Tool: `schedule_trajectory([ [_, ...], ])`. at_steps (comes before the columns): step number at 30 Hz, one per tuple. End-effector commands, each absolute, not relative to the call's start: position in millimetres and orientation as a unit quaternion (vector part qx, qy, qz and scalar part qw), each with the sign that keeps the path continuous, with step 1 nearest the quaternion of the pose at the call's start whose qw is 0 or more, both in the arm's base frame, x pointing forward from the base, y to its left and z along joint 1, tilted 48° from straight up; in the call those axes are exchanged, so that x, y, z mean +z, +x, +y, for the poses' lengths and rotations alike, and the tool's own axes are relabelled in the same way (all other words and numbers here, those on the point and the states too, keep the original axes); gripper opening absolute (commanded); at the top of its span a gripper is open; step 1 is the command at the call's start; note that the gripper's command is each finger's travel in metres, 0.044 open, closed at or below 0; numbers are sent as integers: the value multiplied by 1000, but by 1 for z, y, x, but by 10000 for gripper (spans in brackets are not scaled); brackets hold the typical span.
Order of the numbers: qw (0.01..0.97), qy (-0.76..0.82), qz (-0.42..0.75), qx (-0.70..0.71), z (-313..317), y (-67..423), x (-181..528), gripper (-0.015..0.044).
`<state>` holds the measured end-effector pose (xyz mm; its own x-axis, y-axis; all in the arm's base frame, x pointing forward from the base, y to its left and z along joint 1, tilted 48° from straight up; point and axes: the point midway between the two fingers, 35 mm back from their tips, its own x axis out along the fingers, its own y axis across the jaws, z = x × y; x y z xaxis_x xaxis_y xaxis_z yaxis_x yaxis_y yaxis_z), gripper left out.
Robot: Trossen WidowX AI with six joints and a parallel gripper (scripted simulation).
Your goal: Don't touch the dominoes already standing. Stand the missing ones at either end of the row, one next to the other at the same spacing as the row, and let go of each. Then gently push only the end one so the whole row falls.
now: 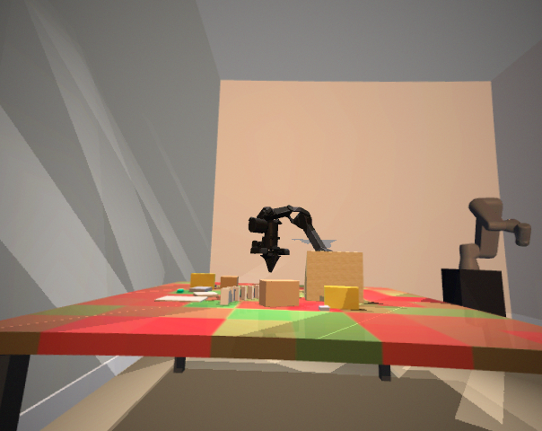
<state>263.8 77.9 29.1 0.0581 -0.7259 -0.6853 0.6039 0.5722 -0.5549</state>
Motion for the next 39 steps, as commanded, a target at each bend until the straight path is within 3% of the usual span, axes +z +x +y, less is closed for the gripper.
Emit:
schedule_trajectory([
  [1, 727, -60, 507, -459, 77, 264, 29, 0],
  [8, 727, -59, 508, -459, 76, 265, 27, 0],
  [15, 727, -61, 506, -460, 19, 270, -26, 0],
  [39, 727, -59, 506, -460, 38, 292, -43, 0],
])
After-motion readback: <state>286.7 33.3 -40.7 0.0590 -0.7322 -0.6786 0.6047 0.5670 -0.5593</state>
